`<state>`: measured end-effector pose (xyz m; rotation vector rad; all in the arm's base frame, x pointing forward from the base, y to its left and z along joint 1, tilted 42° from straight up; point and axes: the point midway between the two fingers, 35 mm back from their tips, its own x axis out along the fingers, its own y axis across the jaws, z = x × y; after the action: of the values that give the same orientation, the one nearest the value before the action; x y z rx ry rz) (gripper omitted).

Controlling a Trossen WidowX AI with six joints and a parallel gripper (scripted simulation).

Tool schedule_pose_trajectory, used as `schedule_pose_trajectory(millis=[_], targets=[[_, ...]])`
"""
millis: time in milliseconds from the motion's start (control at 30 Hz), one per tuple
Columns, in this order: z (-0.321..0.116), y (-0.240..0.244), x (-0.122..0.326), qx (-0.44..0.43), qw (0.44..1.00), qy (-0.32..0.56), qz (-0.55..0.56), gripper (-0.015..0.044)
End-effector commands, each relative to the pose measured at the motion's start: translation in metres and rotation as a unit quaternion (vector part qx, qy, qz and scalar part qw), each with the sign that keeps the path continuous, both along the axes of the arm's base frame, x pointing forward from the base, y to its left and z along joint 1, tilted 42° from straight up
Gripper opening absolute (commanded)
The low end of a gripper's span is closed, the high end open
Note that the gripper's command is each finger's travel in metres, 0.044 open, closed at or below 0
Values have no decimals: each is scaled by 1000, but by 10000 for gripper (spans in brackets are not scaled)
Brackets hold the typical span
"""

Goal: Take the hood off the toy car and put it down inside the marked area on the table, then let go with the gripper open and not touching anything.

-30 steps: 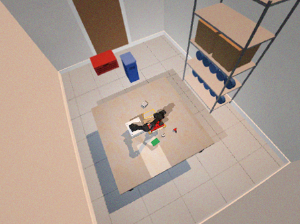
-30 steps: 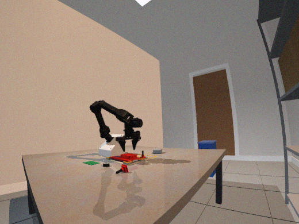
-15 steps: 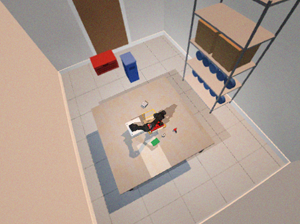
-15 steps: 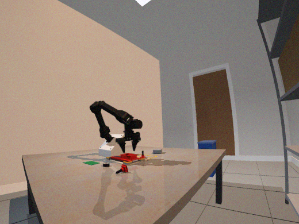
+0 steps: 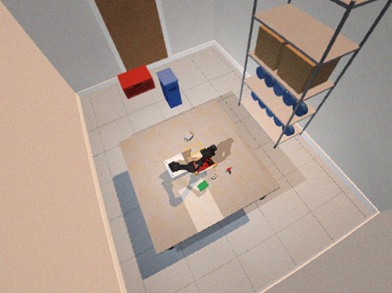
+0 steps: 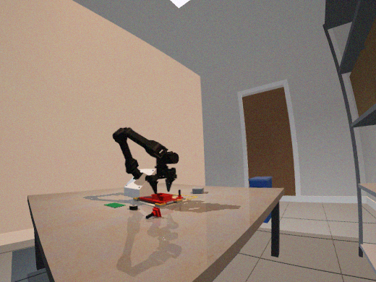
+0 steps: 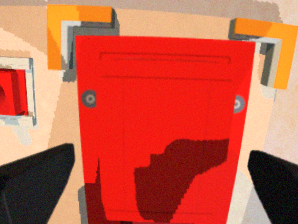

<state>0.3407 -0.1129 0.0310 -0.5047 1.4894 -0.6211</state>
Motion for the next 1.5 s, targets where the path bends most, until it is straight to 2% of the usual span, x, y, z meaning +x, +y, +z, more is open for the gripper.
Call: schedule_pose_trajectory(millis=[0, 1467], targets=[[-2, -3, -2, -3, 1000, 4, 1, 440], [-17, -16, -3, -3, 1000, 5, 1, 440]])
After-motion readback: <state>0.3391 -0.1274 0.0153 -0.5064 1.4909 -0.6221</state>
